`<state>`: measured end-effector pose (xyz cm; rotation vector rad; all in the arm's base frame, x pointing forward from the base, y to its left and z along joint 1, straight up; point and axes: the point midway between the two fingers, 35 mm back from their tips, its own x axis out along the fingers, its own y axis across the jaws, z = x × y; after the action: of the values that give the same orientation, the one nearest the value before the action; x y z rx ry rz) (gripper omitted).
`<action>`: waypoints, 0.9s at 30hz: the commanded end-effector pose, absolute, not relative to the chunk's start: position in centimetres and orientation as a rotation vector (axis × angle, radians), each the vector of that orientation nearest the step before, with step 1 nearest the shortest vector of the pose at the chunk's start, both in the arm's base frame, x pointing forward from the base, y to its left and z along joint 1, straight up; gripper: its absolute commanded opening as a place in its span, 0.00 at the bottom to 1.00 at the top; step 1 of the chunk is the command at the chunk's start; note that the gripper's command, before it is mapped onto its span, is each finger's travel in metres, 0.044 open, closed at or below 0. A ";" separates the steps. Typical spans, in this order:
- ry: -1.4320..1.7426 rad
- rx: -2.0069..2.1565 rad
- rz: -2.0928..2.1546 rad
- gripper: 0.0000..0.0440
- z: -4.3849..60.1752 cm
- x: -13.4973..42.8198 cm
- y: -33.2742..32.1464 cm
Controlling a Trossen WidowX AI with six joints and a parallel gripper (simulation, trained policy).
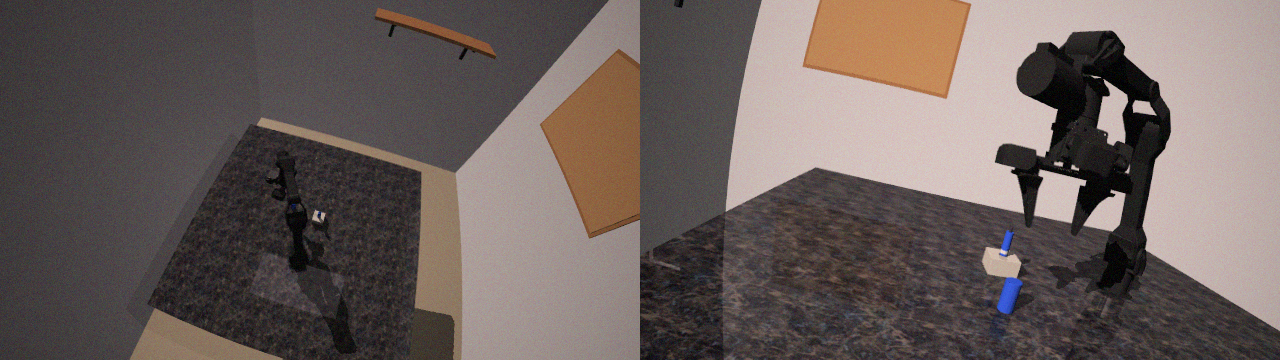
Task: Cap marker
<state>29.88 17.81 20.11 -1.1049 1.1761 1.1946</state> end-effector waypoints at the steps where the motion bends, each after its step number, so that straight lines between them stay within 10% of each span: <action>1: 1.209 -1.100 1.184 0.73 19.3 30.7 16.9; 27: 1.369 -1.077 1.212 0.70 13.9 32.4 13.5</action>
<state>32.45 13.89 14.68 -1.0725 1.3485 1.1994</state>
